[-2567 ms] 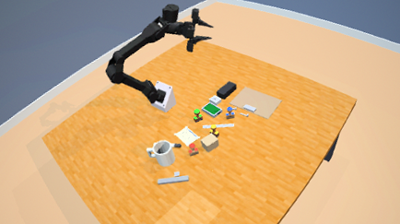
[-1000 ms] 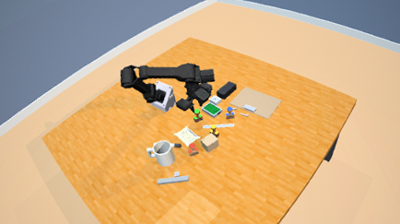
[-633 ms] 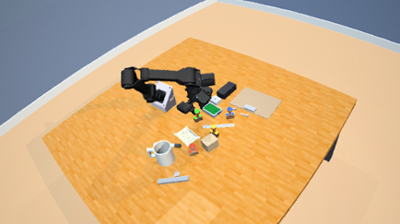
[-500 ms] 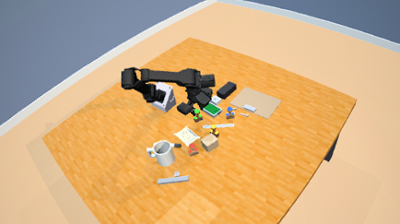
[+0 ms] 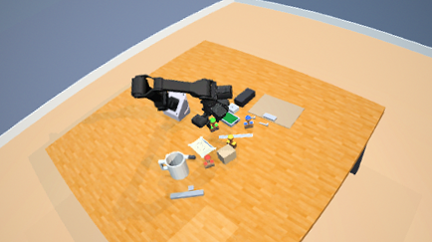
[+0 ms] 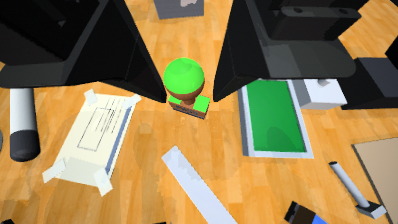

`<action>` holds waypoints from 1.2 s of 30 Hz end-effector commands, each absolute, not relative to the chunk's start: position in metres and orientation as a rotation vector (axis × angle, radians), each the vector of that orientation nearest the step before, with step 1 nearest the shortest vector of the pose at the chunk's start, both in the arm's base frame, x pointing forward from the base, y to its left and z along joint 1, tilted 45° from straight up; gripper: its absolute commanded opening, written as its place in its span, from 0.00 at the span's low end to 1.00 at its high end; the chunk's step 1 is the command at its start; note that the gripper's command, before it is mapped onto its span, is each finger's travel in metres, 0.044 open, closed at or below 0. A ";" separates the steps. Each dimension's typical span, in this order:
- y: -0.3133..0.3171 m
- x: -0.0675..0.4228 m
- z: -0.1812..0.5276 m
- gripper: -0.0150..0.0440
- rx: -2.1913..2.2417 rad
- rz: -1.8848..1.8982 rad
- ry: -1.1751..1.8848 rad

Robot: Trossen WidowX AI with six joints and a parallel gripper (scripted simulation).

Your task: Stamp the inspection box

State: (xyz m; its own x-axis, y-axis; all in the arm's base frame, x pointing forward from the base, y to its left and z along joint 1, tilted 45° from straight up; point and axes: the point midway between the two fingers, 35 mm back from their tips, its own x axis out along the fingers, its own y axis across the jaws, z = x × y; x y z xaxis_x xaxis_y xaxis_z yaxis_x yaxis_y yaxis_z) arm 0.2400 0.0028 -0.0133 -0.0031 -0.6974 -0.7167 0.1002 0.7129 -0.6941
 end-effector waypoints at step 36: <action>0.008 0.241 -0.009 0.25 -0.523 -0.672 1.449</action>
State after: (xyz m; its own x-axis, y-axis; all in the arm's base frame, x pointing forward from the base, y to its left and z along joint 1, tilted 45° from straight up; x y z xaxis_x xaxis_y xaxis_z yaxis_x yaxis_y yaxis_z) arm 0.2414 0.0067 -0.0092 0.0012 -0.6992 -0.7149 0.0959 0.7117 -0.6959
